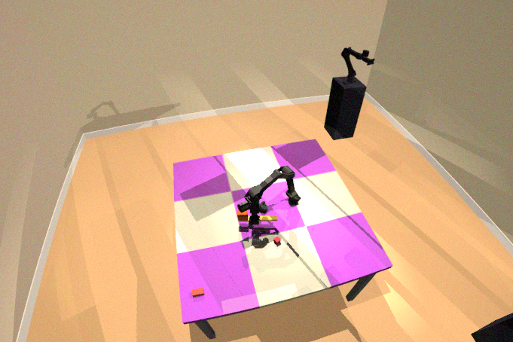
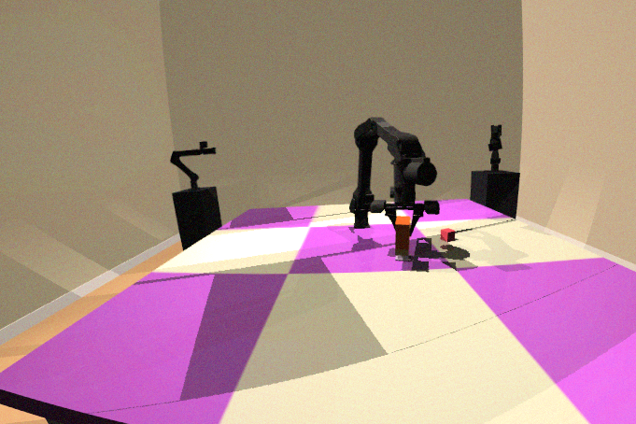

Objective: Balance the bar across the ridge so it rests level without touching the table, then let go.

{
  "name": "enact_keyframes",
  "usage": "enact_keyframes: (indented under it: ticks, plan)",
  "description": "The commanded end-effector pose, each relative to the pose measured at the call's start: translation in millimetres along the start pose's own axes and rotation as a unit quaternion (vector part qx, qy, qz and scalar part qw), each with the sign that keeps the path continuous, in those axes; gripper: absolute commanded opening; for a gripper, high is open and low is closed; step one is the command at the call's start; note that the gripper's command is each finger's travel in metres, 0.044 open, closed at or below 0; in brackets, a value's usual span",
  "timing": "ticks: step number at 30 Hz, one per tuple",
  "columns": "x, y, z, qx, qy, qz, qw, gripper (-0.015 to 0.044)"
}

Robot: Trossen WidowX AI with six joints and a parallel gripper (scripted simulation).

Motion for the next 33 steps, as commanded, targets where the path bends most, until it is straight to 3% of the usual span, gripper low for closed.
enact_keyframes:
  ticks: [1, 33]
  plan:
    - [0.9, 0.1, -0.4, -0.002, 0.002, -0.001, 1.000, 0.0000]
    - [3.6, 0.3, -0.4, -0.002, 0.002, -0.001, 1.000, 0.0000]
Point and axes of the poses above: the point midway between the two fingers, 35 mm back from their tips, its own x axis out along the fingers, its own z axis across the jaws, y = z × x, the point moved 3 cm from there along -x, back along the fingers, and after that the axes turned 1 degree about x, right-handed, at the moved point
